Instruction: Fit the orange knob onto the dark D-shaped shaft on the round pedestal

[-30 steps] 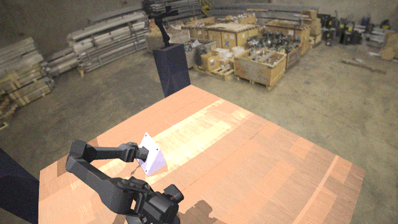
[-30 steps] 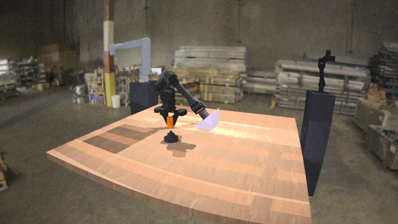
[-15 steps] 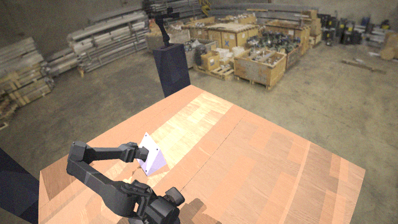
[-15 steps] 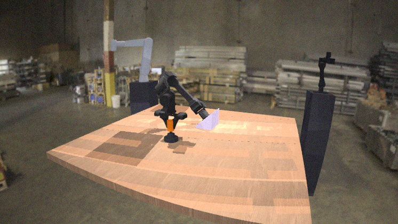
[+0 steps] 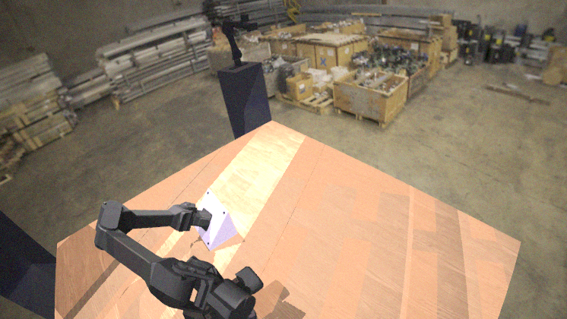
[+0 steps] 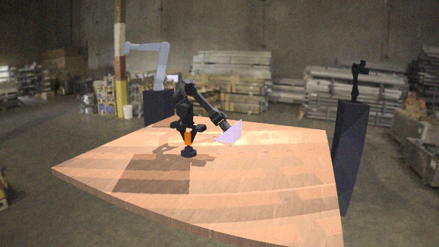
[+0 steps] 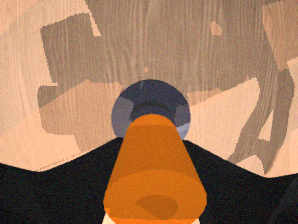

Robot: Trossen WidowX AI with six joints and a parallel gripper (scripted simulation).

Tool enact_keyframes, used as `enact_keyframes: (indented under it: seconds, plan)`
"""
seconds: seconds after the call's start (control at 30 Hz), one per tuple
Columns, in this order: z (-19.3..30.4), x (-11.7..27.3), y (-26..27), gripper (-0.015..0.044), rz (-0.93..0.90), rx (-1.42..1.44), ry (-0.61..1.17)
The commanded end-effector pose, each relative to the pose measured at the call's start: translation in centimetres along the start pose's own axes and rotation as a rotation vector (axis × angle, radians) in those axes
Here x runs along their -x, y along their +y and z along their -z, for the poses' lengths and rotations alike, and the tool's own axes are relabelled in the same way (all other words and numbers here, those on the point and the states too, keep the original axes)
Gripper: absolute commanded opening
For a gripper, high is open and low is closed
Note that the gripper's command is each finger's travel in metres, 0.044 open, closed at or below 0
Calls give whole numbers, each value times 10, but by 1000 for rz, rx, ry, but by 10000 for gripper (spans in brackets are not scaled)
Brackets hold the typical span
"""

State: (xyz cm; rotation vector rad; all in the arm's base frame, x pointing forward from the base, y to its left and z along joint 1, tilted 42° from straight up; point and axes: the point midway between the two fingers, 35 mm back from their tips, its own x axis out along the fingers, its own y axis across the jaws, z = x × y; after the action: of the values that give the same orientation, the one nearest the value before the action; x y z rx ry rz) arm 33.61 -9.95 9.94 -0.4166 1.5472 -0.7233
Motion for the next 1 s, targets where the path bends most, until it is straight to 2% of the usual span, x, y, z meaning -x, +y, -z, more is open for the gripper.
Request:
enact_keyframes:
  seconds: [0.0,0.53,0.77,0.97]
  plan:
    - [0,-1,-1,0,3,4,0]
    - [0,4,0,0,3,4,0]
    - [-1,5,0,0,3,203,0]
    - [-4,4,0,0,3,213,0]
